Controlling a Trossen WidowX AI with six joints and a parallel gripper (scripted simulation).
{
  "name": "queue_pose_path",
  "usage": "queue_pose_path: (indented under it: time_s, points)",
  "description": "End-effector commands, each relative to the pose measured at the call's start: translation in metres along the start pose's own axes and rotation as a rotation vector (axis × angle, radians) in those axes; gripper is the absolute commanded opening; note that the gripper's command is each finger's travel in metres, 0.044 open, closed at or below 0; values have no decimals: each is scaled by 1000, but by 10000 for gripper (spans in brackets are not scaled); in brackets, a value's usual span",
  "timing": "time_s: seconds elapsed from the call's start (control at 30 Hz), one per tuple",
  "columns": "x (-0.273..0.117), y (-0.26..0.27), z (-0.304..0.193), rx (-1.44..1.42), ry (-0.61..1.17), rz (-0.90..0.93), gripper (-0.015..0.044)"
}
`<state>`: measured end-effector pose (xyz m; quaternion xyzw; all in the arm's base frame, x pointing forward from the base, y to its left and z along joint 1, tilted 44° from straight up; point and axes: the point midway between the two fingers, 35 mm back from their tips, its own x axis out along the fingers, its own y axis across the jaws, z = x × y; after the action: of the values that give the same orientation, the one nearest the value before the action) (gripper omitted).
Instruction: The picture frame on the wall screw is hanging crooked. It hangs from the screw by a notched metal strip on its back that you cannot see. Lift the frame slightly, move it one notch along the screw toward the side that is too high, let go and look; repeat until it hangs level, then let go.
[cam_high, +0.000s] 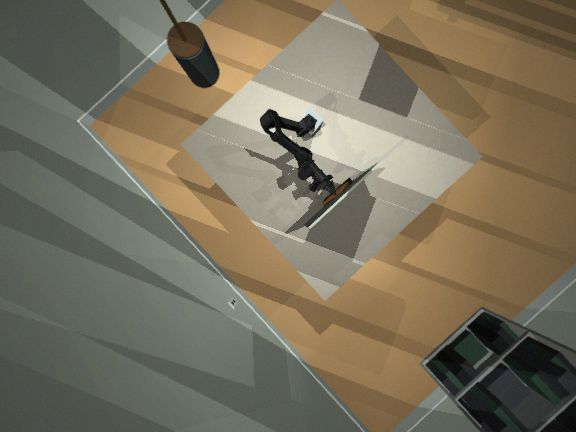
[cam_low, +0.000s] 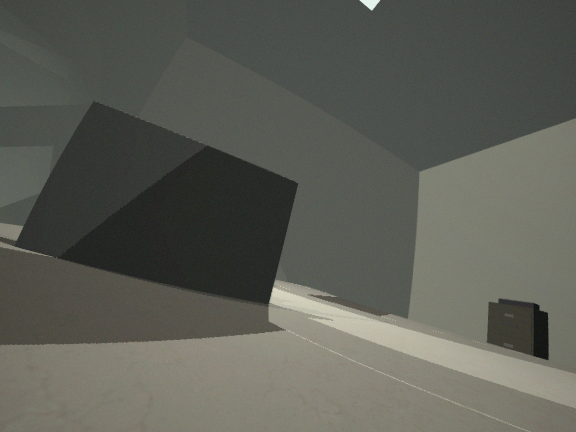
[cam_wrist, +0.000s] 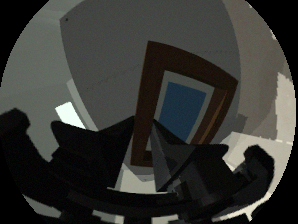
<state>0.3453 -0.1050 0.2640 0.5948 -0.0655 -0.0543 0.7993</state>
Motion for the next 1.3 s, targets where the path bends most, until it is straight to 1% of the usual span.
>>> queue_pose_path:
  time_s: [0.0, 1.27]
  points:
    - [0, 3, -2, -5, 5, 9, 0]
    - [0, 3, -8, -5, 5, 9, 0]
